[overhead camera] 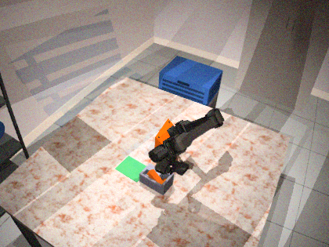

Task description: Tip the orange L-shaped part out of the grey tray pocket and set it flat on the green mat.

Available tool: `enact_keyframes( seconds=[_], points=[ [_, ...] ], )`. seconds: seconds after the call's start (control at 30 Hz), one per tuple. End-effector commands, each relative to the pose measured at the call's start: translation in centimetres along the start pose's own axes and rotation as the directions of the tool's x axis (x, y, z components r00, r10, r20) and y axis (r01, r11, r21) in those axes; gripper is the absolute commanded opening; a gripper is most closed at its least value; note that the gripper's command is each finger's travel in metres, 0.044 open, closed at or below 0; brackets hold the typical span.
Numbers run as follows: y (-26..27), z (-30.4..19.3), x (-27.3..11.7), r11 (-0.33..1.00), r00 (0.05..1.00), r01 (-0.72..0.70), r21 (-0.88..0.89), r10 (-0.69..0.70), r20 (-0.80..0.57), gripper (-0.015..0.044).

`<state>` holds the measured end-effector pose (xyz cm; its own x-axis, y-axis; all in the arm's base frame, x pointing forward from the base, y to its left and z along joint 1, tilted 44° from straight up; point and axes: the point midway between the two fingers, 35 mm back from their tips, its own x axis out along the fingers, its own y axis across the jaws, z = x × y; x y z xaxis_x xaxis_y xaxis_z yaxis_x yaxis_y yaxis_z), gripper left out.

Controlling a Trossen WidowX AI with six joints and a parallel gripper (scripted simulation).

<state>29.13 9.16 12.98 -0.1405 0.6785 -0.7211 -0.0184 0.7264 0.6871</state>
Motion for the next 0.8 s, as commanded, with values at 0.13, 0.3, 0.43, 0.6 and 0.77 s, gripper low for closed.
enact_keyframes(
  seconds=[0.13,0.3,0.43,0.6,0.77],
  points=[
    [0.0,0.0,0.0,1.000,1.000,0.000,0.006,0.000,0.002,0.0180],
    [-0.1,0.1,0.0,1.000,1.000,0.000,-0.007,0.000,0.002,0.0206],
    [-0.9,0.2,-0.1,0.982,1.000,0.002,-0.189,-0.002,0.001,0.0280],
    [-2.9,0.6,-0.2,0.825,1.000,0.003,-0.566,-0.006,-0.002,0.0280],
    [-4.9,0.8,-0.3,0.519,1.000,-0.002,-0.855,-0.007,-0.006,0.0280]
  ],
)
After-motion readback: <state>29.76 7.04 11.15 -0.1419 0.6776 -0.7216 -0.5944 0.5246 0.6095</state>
